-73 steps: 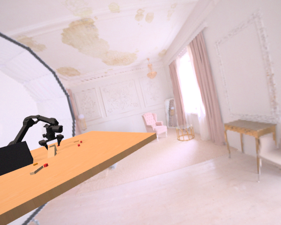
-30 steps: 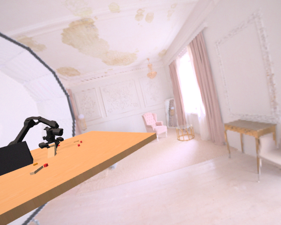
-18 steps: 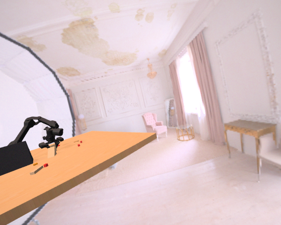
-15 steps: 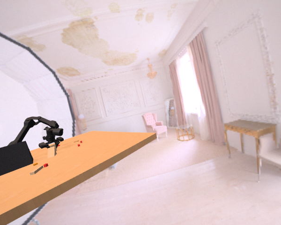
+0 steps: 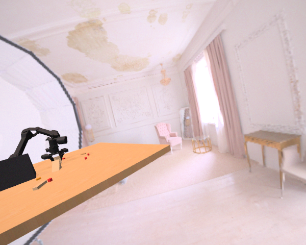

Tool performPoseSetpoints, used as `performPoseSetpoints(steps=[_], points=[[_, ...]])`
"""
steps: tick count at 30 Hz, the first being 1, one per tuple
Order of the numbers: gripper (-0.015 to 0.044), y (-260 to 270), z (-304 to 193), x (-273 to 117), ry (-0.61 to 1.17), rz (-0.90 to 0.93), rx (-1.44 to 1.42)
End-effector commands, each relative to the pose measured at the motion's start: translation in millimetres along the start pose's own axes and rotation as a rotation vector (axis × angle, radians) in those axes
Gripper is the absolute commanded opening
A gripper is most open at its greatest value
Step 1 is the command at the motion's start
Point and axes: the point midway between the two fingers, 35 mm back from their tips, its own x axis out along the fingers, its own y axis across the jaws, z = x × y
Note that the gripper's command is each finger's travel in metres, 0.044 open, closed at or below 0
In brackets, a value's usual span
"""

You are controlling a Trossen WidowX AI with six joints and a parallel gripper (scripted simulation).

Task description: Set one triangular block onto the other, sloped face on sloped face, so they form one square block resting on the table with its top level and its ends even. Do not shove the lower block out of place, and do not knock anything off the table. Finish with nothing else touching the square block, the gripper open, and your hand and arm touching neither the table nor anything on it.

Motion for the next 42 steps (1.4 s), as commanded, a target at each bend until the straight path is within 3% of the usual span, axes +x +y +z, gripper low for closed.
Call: performPoseSetpoints(steps=[1,40,42], points=[[0.0000,1,9,-4,0.120,-0.002,-0.001],[0.0000,0,78,2,1.147,0.002,-0.004],[0.0053,3,70,0,1.051,0.016,0.003]])
